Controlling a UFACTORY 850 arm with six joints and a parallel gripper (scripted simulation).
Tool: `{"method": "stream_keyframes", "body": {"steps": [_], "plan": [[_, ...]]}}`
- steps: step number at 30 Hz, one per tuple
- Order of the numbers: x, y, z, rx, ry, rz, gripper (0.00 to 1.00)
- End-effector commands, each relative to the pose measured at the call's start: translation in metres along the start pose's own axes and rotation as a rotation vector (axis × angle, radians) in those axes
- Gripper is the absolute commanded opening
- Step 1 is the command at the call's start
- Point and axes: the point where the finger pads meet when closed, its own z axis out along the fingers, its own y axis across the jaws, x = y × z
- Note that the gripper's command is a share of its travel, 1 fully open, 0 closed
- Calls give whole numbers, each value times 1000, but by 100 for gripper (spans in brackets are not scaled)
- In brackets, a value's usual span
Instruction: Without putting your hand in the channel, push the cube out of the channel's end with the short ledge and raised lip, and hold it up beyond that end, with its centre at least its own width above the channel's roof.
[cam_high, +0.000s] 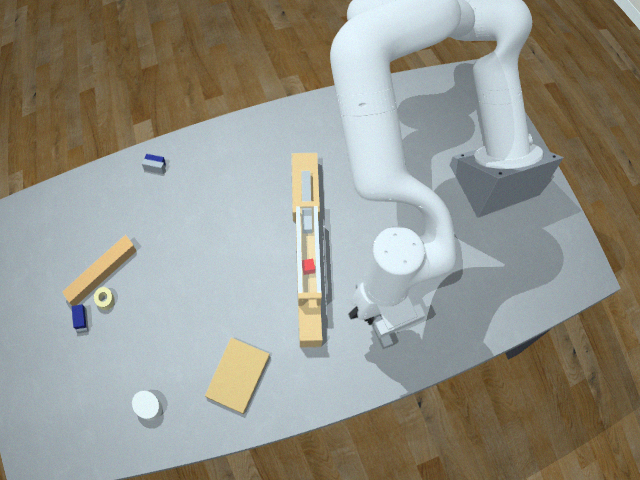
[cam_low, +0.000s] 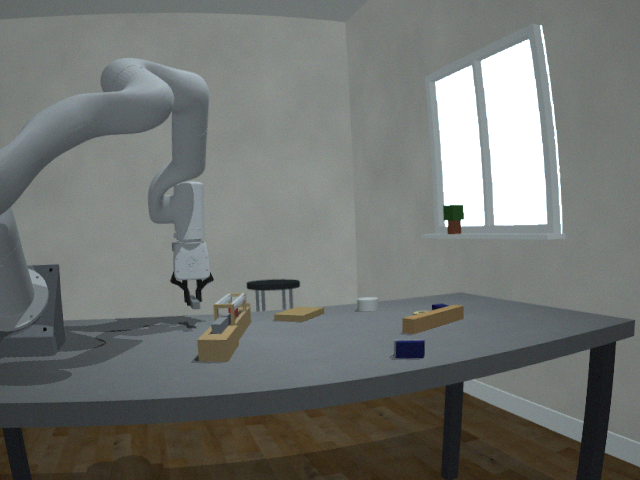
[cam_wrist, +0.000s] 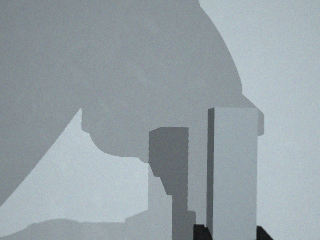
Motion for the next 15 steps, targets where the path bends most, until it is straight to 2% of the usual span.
{"method": "stream_keyframes", "body": {"steps": [1, 5, 15], "plan": [[-1, 0, -44, 1, -2, 0, 0], [-1, 0, -60, 1, -2, 0, 0], [-1, 0, -60, 1, -2, 0, 0]]}}
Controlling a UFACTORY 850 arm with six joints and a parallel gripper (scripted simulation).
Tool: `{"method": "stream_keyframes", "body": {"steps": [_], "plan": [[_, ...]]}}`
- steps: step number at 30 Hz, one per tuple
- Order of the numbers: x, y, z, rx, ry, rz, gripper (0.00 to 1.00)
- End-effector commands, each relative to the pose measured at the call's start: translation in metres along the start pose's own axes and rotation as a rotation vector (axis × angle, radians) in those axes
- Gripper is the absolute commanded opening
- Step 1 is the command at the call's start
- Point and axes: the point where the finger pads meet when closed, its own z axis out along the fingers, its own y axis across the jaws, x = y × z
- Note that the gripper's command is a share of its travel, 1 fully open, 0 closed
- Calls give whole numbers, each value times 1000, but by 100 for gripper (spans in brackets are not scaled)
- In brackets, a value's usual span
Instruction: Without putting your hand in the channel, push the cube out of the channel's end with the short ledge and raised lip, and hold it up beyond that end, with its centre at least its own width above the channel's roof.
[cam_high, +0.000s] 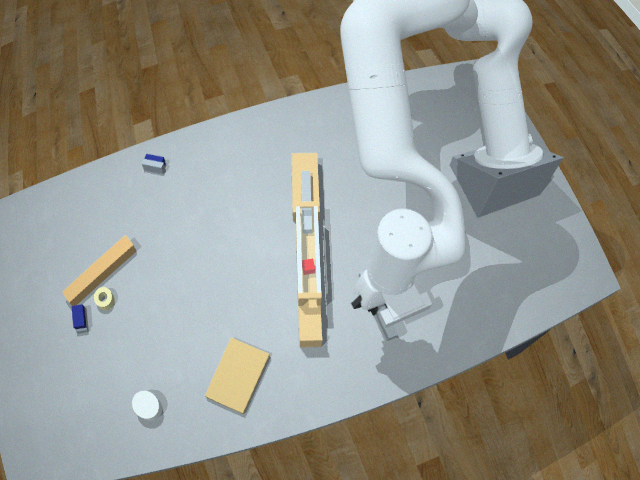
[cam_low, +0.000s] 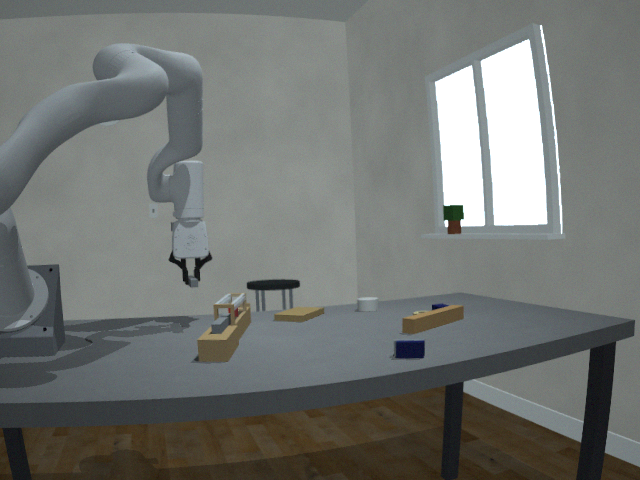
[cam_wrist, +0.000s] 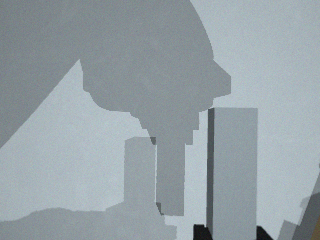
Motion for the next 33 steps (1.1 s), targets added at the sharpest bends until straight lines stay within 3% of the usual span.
{"method": "stream_keyframes", "body": {"steps": [1, 5, 8, 15, 17, 18, 27, 32, 33], "plan": [[0, 1, -2, -2, 2, 1, 0], [-11, 6, -4, -2, 4, 10, 0], [-70, 27, -12, -1, 14, 55, 0], [-147, 24, -8, -2, 18, 261, 0], [-147, 24, -8, -2, 18, 261, 0], [-181, 21, -7, -2, 15, 286, 0], [-278, 2, 0, -2, 2, 342, 0], [-334, -6, 15, -2, 2, 342, 0], [-334, -6, 15, -2, 2, 342, 0]]}}
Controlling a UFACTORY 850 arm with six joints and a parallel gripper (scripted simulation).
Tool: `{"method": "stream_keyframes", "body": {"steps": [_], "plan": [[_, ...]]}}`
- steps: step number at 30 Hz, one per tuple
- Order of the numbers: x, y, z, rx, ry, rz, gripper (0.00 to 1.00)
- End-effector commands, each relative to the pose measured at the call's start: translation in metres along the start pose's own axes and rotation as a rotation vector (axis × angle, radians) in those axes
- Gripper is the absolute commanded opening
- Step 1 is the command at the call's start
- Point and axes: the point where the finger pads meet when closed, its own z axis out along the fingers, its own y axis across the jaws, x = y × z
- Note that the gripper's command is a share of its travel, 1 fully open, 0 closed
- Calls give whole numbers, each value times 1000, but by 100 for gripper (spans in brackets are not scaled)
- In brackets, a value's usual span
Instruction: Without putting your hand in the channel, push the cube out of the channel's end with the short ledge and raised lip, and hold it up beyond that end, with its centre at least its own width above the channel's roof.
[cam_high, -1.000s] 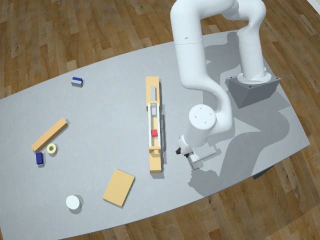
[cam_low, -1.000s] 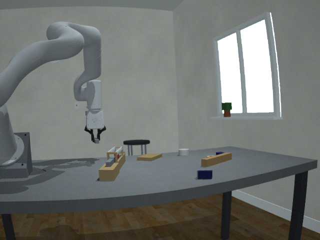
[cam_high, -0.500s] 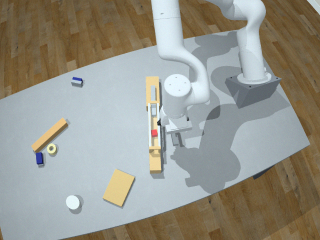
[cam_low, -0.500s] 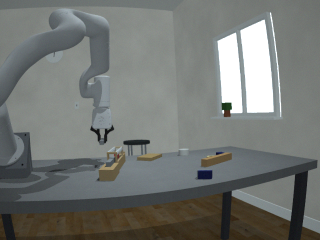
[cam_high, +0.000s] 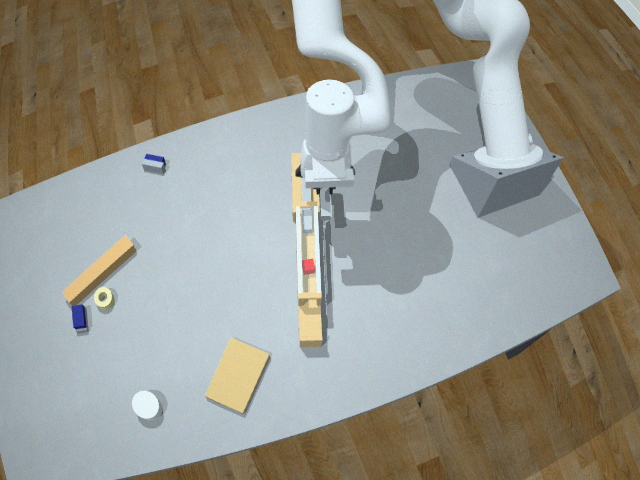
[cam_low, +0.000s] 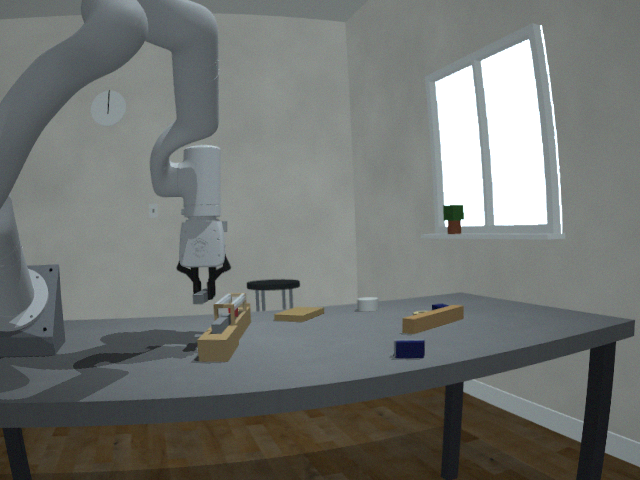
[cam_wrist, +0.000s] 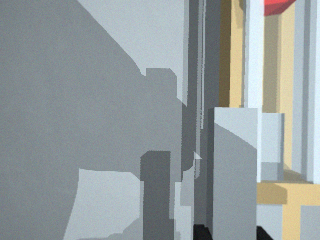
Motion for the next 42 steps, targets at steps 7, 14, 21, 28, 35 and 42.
{"method": "stream_keyframes", "body": {"steps": [7, 14, 21, 28, 35, 42], "plan": [[-127, 29, 29, -11, 12, 2, 0], [-160, 38, 48, -11, 12, 2, 0], [-160, 38, 59, -11, 12, 2, 0], [-160, 38, 62, -11, 12, 2, 0], [-160, 38, 62, -11, 12, 2, 0], [-160, 38, 62, -11, 12, 2, 0]]}}
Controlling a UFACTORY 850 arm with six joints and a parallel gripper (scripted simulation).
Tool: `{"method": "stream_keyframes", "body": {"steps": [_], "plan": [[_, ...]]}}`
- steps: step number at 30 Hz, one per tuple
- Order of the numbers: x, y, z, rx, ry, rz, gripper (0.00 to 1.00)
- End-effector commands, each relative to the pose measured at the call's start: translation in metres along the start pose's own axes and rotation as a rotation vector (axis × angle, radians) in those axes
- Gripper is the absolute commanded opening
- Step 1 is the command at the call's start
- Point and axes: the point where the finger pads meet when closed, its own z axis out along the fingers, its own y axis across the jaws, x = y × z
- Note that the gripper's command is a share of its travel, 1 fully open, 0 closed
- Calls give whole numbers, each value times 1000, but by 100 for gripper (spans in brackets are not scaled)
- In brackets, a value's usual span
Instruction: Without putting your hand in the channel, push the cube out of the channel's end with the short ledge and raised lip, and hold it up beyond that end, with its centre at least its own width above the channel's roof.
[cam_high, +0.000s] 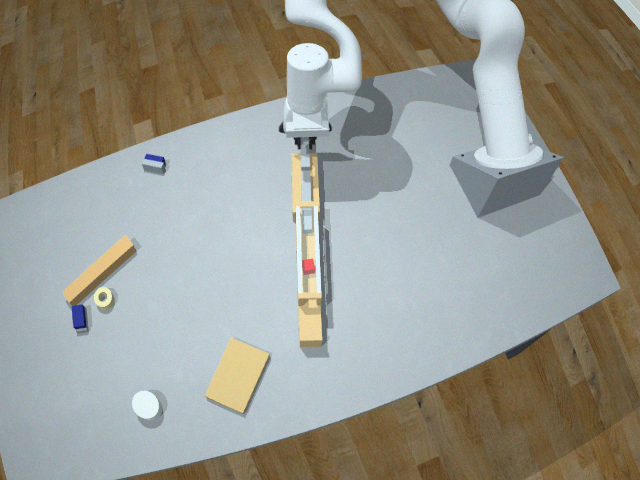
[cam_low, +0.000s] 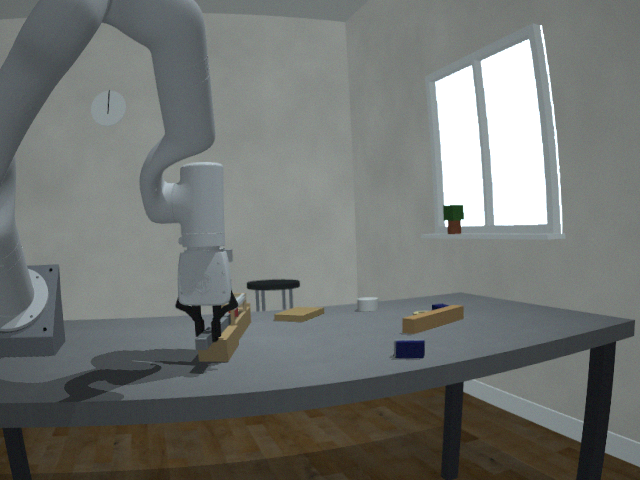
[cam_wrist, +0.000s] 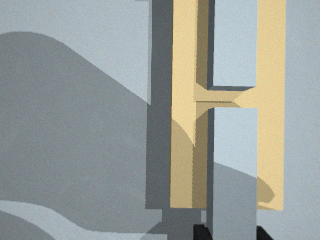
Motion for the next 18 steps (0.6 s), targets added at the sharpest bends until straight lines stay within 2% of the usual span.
{"method": "stream_keyframes", "body": {"steps": [1, 18], "plan": [[0, 1, -1, -1, 0, 1, 0], [12, 1, -1, -1, 0, 1, 0]]}}
